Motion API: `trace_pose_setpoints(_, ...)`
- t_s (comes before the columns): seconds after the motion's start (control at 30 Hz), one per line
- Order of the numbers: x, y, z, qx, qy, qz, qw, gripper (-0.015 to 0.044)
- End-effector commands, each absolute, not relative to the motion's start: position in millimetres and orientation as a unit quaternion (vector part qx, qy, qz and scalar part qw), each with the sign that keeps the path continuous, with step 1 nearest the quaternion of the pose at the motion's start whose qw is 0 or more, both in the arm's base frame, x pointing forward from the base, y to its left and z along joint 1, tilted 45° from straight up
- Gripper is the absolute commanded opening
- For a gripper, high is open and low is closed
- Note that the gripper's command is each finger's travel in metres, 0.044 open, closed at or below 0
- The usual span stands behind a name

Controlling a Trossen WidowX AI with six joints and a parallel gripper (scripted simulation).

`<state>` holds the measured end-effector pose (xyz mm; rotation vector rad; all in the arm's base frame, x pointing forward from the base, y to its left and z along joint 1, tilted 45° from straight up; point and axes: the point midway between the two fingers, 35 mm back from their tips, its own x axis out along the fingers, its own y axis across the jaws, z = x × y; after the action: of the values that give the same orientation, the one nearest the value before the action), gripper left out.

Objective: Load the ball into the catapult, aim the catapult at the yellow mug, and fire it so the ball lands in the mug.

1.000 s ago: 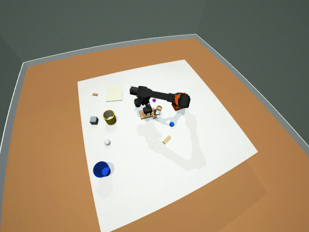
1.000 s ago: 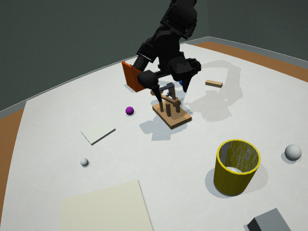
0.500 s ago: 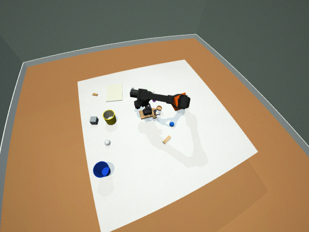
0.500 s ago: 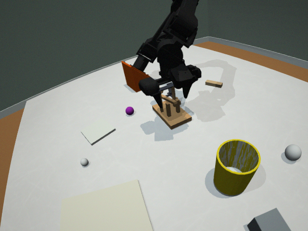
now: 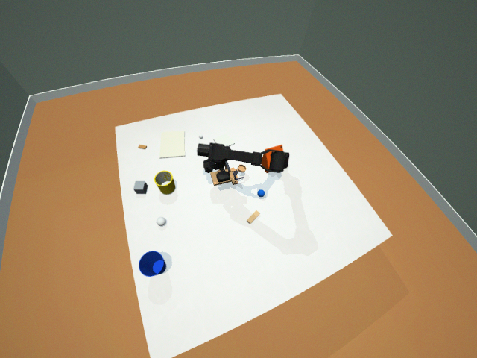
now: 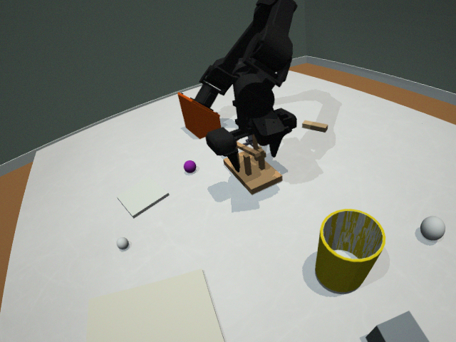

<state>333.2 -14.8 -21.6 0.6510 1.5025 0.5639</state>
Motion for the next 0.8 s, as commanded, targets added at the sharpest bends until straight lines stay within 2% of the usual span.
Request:
trace_pose_setpoints(0.0, 332.1, -7.9, -26.8, 0.289, 0.662, 0.249, 0.646, 0.0440)
trace_pose_setpoints(0.2, 331.6, -3.9, -30.5, 0.289, 0.661, 0.249, 0.646, 0.0440)
trace_pose_setpoints(0.57, 332.3, -7.2, -28.4, 0.287, 0.661, 0.249, 0.647, 0.0151)
trace_pose_setpoints(0.77, 332.3, -7.2, -28.4, 0.287, 0.661, 0.249, 0.647, 0.0111)
